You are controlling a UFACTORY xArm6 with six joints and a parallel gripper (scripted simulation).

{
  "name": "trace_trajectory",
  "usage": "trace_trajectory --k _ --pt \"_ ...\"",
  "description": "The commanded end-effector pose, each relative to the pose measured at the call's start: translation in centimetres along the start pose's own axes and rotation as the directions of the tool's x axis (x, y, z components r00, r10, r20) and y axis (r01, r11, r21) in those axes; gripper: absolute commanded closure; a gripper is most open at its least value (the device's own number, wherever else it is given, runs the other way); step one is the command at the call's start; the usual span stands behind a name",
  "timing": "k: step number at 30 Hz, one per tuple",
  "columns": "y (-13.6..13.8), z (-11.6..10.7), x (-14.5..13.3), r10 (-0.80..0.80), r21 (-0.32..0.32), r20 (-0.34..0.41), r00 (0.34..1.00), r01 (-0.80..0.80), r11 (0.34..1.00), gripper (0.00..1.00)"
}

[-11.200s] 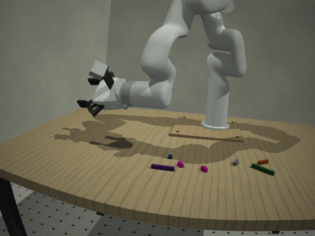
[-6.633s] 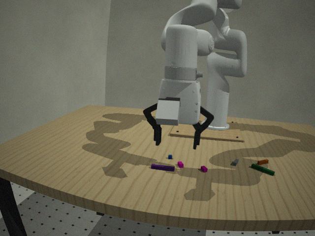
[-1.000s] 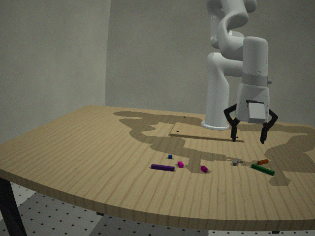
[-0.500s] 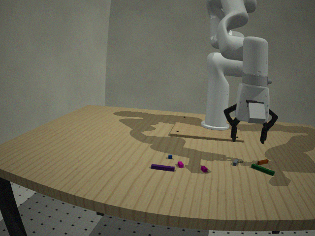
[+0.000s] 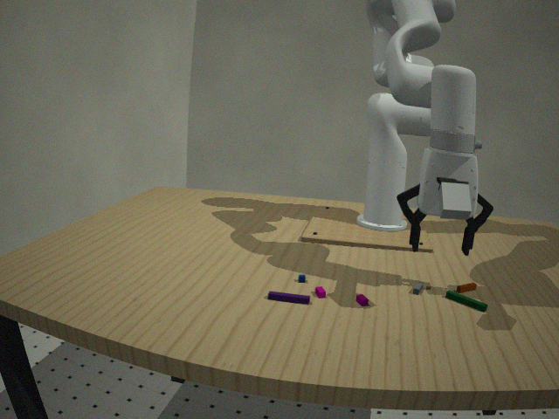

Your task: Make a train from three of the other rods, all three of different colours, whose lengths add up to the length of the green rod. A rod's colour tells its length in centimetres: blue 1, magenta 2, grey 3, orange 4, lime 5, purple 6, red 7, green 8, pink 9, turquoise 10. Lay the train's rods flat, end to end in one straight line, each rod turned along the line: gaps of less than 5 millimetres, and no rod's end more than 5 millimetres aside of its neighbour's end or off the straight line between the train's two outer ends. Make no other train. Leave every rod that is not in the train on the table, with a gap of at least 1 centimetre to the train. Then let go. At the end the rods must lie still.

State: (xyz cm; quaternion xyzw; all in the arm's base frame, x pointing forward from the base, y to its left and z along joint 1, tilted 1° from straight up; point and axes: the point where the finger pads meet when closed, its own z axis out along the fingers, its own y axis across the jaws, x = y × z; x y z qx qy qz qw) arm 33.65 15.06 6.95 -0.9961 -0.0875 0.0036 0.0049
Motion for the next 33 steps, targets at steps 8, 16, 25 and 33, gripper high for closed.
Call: trace_trajectory --k 8,16,25,33 --pt "-0.1 -0.1 0.1 0.026 0.001 -0.004 1.0 -0.026 1.0 0.0" --pt "-0.4 -0.1 0.2 0.239 0.002 -0.003 0.971 -0.239 0.971 0.0" --pt "-0.8 -0.1 0.2 0.439 0.002 -0.003 0.898 -0.439 0.898 0.0" --pt "-1.1 -0.1 0.2 0.614 0.003 -0.002 0.789 -0.614 0.789 0.0"
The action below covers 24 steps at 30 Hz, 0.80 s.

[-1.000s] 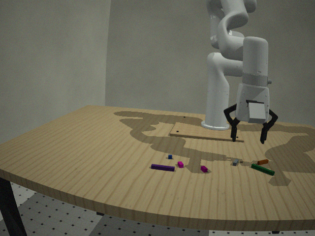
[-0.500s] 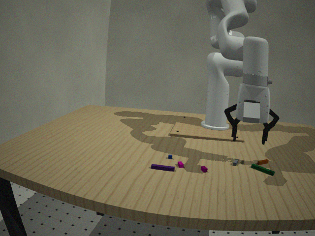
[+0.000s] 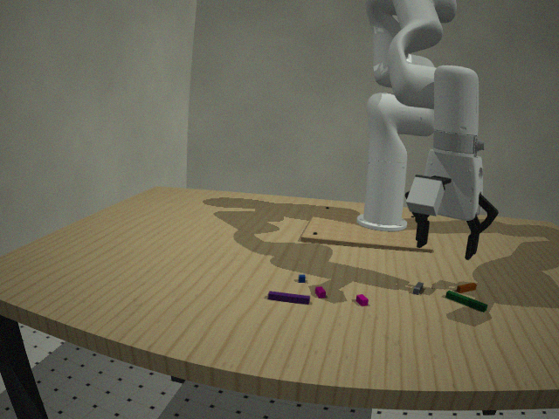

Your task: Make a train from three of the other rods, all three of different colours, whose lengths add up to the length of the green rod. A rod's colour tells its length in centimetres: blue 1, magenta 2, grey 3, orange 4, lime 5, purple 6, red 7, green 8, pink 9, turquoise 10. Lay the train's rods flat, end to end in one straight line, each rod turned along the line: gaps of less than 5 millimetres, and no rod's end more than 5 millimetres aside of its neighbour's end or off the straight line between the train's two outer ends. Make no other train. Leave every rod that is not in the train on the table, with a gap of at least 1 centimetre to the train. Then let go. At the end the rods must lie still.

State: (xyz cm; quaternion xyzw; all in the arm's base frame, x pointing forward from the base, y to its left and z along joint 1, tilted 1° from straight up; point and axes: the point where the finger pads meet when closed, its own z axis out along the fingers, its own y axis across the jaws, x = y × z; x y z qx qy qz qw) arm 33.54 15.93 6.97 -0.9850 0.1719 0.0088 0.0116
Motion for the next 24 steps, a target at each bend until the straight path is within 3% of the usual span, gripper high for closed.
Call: trace_trajectory --k 1,5,20,22,24 --pt "-0.34 -0.12 -0.03 0.166 -0.009 -0.015 0.986 -0.166 0.986 0.0" --pt "-0.41 -0.12 -0.07 0.216 -0.008 -0.016 0.976 -0.217 0.976 0.0" --pt "-1.04 -0.1 -0.41 0.601 -0.001 -0.018 0.799 -0.601 0.799 0.0" --pt "-1.04 -0.1 -0.41 0.601 -0.001 -0.018 0.799 -0.601 0.799 0.0" --pt "-1.18 -0.1 -0.49 0.677 0.001 -0.018 0.736 -0.677 0.736 0.0"
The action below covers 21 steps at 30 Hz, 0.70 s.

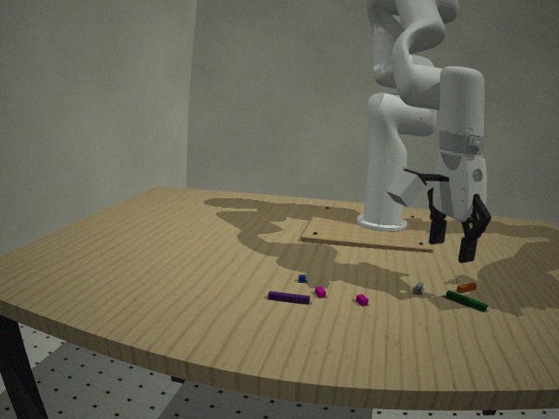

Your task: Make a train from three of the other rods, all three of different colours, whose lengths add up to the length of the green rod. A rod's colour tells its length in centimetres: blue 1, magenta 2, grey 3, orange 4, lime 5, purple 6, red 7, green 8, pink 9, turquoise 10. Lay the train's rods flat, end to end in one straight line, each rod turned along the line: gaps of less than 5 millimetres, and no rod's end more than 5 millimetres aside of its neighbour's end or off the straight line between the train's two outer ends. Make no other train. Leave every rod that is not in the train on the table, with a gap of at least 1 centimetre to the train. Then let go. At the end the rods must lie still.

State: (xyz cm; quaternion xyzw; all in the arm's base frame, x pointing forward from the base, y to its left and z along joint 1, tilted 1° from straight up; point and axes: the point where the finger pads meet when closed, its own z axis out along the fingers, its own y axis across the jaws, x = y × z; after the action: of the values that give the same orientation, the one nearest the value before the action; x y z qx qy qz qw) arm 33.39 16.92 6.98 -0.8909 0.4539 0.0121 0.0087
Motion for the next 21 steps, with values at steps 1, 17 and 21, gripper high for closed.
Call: trace_trajectory --k 1,17,21 --pt "-0.26 -0.12 -0.22 0.166 0.001 -0.018 0.986 -0.166 0.986 0.0" --pt "-0.55 -0.1 -0.84 0.542 0.008 -0.016 0.84 -0.542 0.84 0.0" --pt "-0.62 -0.1 -0.98 0.618 0.01 -0.015 0.786 -0.618 0.786 0.0"
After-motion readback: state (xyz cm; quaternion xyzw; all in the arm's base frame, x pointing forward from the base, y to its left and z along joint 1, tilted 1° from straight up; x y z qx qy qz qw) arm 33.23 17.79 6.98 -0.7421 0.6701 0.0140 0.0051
